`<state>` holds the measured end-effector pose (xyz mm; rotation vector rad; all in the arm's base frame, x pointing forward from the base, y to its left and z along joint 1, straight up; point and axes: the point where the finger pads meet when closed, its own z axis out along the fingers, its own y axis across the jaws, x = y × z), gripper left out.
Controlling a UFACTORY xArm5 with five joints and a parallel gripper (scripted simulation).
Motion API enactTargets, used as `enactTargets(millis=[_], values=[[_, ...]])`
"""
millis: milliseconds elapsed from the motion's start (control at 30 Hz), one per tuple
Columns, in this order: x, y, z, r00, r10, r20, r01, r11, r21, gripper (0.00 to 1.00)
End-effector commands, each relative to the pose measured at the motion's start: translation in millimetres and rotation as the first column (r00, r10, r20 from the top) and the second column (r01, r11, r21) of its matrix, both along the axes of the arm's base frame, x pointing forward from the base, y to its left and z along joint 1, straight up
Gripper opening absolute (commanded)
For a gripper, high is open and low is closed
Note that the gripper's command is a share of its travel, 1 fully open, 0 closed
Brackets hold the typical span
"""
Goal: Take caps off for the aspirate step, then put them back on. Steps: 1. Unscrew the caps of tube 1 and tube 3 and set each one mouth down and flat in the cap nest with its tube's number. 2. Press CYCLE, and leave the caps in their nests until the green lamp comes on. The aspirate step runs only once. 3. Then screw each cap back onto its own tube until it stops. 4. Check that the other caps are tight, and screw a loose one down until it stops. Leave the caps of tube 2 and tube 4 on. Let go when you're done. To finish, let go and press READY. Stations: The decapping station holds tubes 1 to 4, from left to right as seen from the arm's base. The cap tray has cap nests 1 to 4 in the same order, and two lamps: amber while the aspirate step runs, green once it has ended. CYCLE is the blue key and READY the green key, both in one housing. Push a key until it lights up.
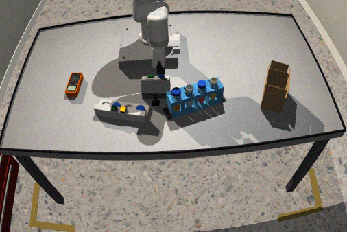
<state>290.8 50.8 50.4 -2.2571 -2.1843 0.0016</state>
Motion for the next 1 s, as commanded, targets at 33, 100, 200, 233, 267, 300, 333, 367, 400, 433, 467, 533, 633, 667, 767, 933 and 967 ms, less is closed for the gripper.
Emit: enactTargets(millis=[33, 100, 200, 233, 267, 300, 333, 367, 400, 433, 467, 533, 633, 667, 767, 933, 967], values=[[1.6, 0, 15.4, 1.0, 0.0, 0.005, 0.0, 1.0, 0.001, 0.0], [1.6, 0, 20.7, 1.0, 0.0, 0.005, 0.0, 1.0, 0.001, 0.0], [1.6, 0, 20.8, 1.0, 0.0, 0.005, 0.0, 1.0, 0.001, 0.0], [1.6, 0, 20.8, 1.0, 0.0, 0.005, 0.0, 1.0, 0.001, 0.0], [1.6, 0, 20.8, 1.0, 0.0, 0.005, 0.0, 1.0, 0.001, 0.0], [1.6, 0, 20.8, 1.0, 0.0, 0.005, 0.0, 1.0, 0.001, 0.0], [1.6, 0, 20.8, 1.0, 0.0, 0.005, 0.0, 1.0, 0.001, 0.0], [1.5, 0, 20.8, 1.0, 0.0, 0.005, 0.0, 1.0, 0.001, 0.0], [8.4, -4, 20.3, 0.997, 0.083, 0.005, -0.083, 0.997, 0.0, 1.0], [15.4, -9, 19.8, 0.986, 0.166, 0.005, -0.166, 0.986, 0.0, 1.0], [22.3, -14, 19.4, 0.969, 0.248, 0.005, -0.248, 0.969, 0.0, 1.0], [27.8, -17, 19.0, 0.956, 0.292, 0.005, -0.292, 0.956, 0.0, 1.0], [38.1, -24, 18.2, 0.913, 0.407, 0.005, -0.407, 0.913, -0.001, 1.0], [41.0, -26, 18.0, 0.899, 0.439, 0.005, -0.439, 0.899, -0.001, 1.0], [50.3, -32, 17.4, 0.844, 0.536, 0.005, -0.536, 0.844, -0.002, 1.0], [66.3, -43, 16.3, 0.726, 0.688, 0.005, -0.688, 0.726, -0.003, 1.0], [69.5, -45, 16.0, 0.698, 0.716, 0.005, -0.716, 0.698, -0.003, 1.0]])
